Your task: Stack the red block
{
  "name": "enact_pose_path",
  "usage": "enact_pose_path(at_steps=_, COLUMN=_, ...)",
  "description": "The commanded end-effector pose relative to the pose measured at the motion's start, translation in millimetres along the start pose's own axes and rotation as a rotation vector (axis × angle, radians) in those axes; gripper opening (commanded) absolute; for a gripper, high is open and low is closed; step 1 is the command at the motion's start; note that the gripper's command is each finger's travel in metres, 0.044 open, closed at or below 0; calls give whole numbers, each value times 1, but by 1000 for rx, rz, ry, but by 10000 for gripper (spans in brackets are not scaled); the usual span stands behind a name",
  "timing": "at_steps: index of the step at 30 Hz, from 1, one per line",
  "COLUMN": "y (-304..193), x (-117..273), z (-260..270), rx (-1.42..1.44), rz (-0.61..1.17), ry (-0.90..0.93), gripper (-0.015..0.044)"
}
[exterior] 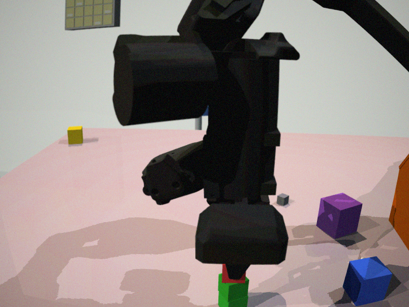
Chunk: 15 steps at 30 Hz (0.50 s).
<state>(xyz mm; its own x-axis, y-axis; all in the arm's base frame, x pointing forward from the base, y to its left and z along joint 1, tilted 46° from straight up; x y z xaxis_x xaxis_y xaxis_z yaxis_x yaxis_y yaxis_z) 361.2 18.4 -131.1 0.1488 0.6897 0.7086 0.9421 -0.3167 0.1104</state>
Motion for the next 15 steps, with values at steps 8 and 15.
enact_pose_path(at_steps=8, y=0, x=1, z=0, rx=3, rz=1, ry=-2, gripper=157)
enact_pose_path(at_steps=15, y=0, x=1, z=0, rx=3, rz=1, ry=-2, gripper=341)
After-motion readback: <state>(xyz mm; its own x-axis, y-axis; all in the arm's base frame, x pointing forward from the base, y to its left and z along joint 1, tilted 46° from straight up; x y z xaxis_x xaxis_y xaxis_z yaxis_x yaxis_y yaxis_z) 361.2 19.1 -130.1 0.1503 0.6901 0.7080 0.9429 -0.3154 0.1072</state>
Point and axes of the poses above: the point midway between the two fingers, 35 mm back from their tips, its own x axis back along the fingers, its own z axis across the jaws, y = z × x, the point moved 4 cm from there along x, back along the fingers, and after that the axes turned 11 degrees about -x, right-handed, at the moved point
